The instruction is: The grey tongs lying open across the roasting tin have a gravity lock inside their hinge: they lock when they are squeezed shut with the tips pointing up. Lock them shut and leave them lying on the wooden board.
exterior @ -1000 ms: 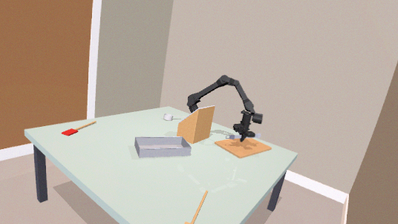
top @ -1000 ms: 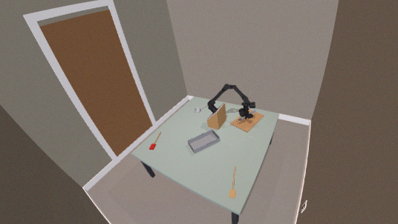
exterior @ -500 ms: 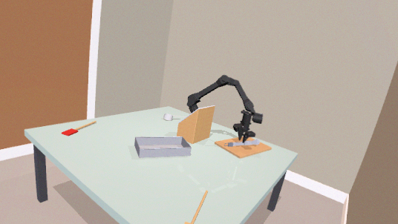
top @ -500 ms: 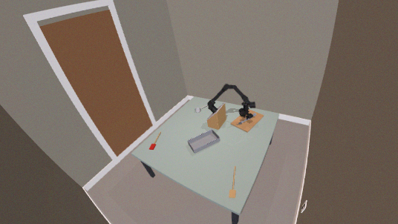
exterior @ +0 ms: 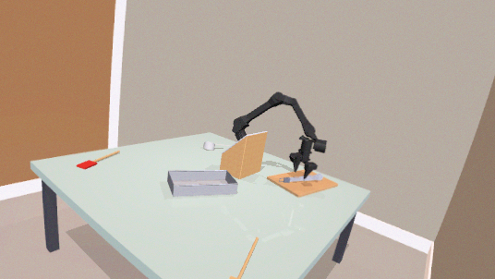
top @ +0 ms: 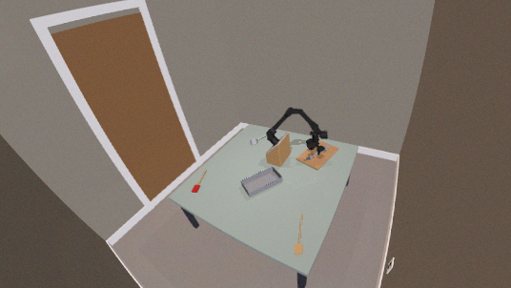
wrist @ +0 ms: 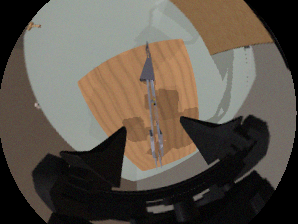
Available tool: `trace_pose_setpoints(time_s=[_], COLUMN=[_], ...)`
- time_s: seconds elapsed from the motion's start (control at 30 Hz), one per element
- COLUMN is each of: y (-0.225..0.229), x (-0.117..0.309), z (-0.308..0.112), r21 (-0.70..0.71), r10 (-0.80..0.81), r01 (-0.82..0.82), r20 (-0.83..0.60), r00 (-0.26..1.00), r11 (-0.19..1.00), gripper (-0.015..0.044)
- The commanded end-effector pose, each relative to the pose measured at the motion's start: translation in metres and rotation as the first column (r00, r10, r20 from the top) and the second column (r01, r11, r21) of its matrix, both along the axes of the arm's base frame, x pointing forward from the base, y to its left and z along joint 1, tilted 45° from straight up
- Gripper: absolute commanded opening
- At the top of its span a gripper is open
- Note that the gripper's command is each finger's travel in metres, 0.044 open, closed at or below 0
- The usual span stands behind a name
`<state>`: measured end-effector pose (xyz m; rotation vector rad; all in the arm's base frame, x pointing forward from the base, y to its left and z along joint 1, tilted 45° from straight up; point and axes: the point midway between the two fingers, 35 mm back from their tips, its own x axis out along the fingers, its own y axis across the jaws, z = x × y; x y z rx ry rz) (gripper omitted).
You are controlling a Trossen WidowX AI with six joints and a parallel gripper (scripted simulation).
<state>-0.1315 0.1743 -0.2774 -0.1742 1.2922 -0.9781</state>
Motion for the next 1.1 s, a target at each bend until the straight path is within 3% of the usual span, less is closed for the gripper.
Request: trace_pose_setpoints(time_s=[0.0,0.3,0.6,0.8,1.07], y=[0.021,0.036,0.037,0.070,0.070], x=[0.035,0.141,0.143,0.141,0.141], z=[0.026,0.097,0.100,0.134,0.134], r21=[0.015,0.000,0.000,0.007,0.007], r10=[-0.009,-0.011,-0.012,-0.022,-0.022], r01=[0.009,0.011,0.012,0.022,0.022], r20=[0.006,0.013,0.013,0.013,0.013], r00=[1.000,1.000,1.000,1.000,1.000], r11=[1.000,1.000,1.000,1.000,1.000], gripper=[0.0440,0.0440,0.0440,0.0440,0.0440])
